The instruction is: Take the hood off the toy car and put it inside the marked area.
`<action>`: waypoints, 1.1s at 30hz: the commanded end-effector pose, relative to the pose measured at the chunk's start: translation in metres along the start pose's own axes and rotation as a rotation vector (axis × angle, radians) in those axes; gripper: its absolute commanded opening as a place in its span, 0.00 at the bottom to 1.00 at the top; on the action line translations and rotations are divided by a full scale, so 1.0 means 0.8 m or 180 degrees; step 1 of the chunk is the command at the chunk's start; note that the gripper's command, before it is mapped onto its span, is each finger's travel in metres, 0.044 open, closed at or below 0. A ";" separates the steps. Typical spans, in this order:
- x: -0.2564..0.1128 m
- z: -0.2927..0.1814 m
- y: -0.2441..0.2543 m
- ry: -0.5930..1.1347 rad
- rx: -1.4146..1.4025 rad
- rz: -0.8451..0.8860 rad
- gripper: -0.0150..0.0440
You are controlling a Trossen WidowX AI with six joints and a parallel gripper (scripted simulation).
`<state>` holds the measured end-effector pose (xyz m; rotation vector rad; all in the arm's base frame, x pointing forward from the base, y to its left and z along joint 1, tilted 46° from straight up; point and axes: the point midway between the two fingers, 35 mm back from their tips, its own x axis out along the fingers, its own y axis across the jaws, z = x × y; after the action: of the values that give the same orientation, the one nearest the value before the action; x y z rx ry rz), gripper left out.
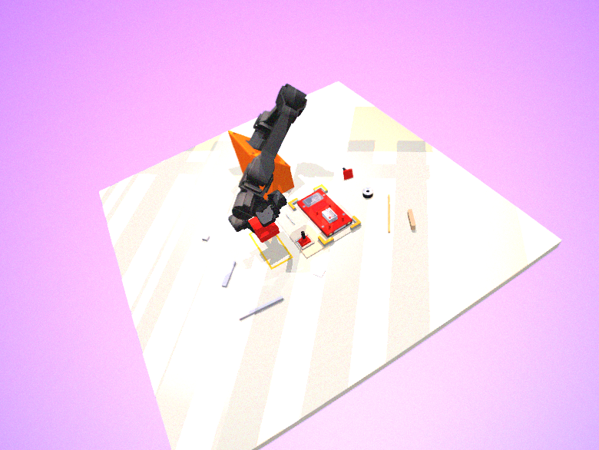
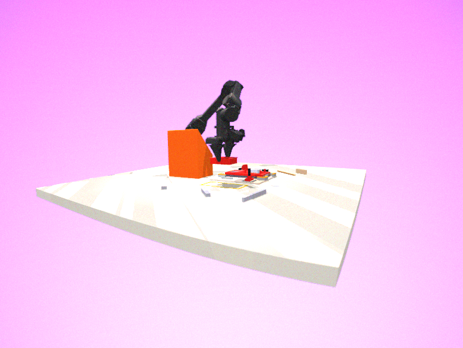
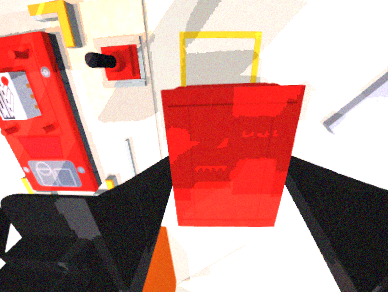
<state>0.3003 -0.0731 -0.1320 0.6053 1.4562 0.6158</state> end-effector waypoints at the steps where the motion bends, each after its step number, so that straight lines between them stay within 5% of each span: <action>1: 0.005 0.000 0.000 0.0002 0.0008 0.0000 0.25; 33: 0.041 0.001 -0.001 0.0001 0.0009 0.0000 0.25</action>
<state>0.3018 -0.0533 -0.1538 0.5989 1.4585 0.6154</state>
